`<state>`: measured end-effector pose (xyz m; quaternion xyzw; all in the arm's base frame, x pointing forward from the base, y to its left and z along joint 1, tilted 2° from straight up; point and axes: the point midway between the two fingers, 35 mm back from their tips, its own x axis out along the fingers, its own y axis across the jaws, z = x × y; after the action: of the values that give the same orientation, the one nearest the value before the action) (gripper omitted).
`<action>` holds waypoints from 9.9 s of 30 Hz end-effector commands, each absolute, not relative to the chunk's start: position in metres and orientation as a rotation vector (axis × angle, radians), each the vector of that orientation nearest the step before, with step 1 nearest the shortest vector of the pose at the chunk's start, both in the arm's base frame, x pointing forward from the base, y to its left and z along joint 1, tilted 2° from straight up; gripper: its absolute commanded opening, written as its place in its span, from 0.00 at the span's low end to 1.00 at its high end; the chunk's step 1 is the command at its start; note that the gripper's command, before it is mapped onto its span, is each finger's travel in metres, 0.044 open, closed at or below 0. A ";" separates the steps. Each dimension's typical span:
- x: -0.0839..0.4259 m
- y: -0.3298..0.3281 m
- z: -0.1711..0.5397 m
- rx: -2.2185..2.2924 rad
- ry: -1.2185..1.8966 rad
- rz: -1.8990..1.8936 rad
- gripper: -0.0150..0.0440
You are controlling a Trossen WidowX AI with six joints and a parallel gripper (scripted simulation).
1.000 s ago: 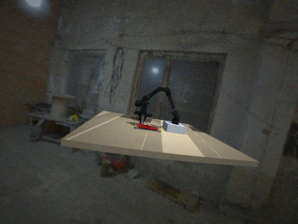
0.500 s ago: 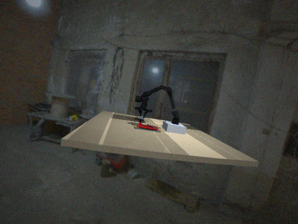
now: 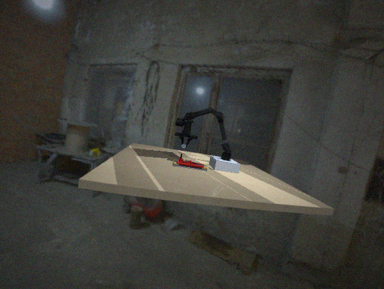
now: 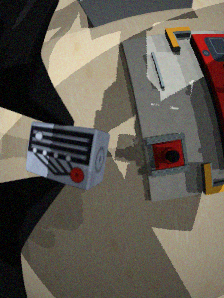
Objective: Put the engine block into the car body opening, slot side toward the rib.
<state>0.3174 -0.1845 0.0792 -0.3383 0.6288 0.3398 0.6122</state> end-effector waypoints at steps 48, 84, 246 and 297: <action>0.360 -0.063 0.051 -0.206 1.564 0.203 0.25; 0.356 0.023 0.020 0.215 1.565 -0.209 0.52; 0.356 0.023 0.007 0.195 1.567 -0.188 0.52; 0.356 0.023 0.000 0.190 1.568 -0.183 0.52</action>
<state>0.3559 0.0223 0.0013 0.0848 0.7038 -0.0844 0.7003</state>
